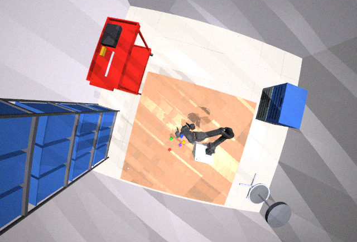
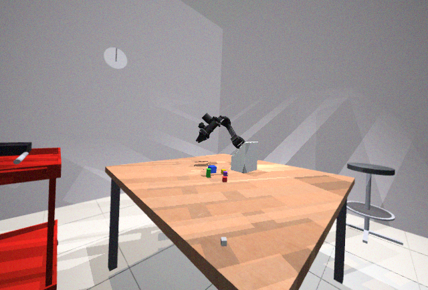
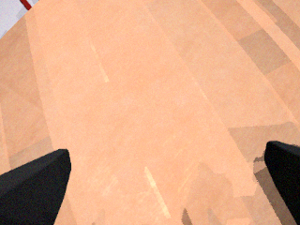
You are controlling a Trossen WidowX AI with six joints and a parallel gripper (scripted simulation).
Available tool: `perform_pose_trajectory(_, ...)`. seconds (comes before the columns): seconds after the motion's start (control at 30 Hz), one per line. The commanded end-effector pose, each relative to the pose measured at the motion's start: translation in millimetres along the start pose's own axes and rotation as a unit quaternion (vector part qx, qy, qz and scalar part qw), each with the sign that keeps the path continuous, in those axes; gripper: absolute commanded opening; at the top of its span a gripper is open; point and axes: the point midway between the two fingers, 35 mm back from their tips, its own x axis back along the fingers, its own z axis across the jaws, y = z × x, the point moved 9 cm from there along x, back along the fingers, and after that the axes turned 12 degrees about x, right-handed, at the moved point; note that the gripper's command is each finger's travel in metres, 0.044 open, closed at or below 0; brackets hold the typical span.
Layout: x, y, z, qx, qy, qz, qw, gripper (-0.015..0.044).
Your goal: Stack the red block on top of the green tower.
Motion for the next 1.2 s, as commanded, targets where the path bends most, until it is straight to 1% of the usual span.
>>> perform_pose_trajectory(0.0,-3,6,24,0.014,0.045,0.018,0.999,0.044)
perform_pose_trajectory(0.57,-16,-4,120,0.038,0.1,0.121,0.987,0.044)
perform_pose_trajectory(0.87,-19,-26,170,0.051,0.106,0.185,0.976,0.044)
perform_pose_trajectory(1.17,-20,-58,217,0.064,0.093,0.249,0.962,0.044)
